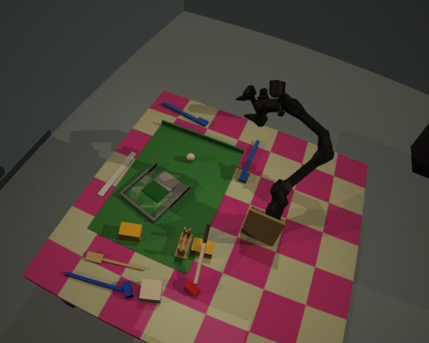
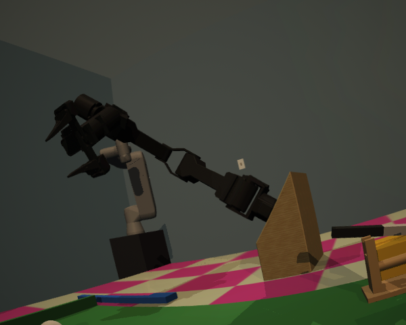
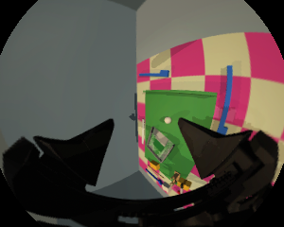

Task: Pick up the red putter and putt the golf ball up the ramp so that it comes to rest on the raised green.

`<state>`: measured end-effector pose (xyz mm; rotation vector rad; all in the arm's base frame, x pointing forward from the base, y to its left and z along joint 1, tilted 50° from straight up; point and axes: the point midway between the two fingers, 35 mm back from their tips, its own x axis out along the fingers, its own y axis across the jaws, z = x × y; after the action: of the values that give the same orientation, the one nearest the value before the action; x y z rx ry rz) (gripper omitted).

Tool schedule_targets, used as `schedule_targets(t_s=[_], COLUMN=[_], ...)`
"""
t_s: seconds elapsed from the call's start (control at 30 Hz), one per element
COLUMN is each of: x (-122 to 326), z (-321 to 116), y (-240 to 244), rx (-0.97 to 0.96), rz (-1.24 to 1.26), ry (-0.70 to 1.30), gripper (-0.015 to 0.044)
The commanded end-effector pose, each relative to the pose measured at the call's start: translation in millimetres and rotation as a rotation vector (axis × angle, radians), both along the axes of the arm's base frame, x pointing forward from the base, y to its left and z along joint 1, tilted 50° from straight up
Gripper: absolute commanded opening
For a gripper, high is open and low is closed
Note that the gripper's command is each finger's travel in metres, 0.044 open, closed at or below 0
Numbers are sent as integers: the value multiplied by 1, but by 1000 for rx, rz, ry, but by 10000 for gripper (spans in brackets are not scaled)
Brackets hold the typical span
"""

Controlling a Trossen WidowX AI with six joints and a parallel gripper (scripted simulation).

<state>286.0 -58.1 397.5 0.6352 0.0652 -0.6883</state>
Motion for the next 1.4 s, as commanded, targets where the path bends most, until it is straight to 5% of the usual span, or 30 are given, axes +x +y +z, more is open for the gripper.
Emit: schedule_targets(t_s=[0.0,0.33,0.7,1.07,1.37], x=[46,101,107,37,-59], z=[-42,-144,-319,-496,-619], y=[33,124,222,272,258], rx=[77,197,305,285,146], rz=[55,149,25,-256,-524], ry=[108,340,641,825,842], gripper=[440,440,440,440,440])
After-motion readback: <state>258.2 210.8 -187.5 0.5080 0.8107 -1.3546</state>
